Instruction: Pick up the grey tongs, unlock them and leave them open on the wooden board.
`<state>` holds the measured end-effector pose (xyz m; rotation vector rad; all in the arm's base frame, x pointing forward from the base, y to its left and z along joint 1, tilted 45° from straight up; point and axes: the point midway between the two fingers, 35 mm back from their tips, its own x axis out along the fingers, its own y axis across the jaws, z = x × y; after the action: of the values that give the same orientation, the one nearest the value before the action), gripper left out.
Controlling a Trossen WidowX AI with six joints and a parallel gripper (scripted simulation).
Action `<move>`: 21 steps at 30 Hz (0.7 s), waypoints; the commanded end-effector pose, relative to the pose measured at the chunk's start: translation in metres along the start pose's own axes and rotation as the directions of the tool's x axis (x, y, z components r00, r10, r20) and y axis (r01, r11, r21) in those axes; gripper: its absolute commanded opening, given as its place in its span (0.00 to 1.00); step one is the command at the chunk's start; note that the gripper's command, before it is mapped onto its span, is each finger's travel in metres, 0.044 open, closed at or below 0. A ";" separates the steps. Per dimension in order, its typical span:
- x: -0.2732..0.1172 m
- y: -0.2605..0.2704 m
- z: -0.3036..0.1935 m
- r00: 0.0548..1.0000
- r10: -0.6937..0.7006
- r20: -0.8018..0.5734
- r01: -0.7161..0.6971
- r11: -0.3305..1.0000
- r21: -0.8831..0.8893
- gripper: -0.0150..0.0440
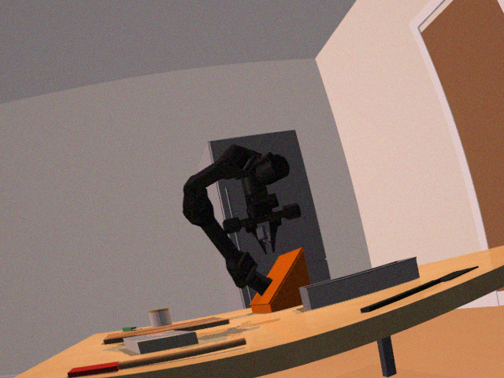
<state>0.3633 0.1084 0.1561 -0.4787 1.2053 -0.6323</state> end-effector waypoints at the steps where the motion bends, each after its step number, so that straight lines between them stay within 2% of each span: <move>1: -0.001 -0.011 0.001 1.000 -0.004 0.006 0.003 0.983 0.183 0.00; 11: 0.000 -0.033 0.002 1.000 -0.011 0.008 0.005 0.842 0.540 0.00; 21: 0.000 -0.054 0.001 1.000 -0.019 0.011 0.002 0.576 0.817 0.00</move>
<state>0.3564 0.0747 0.1849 0.1976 0.8381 -1.0514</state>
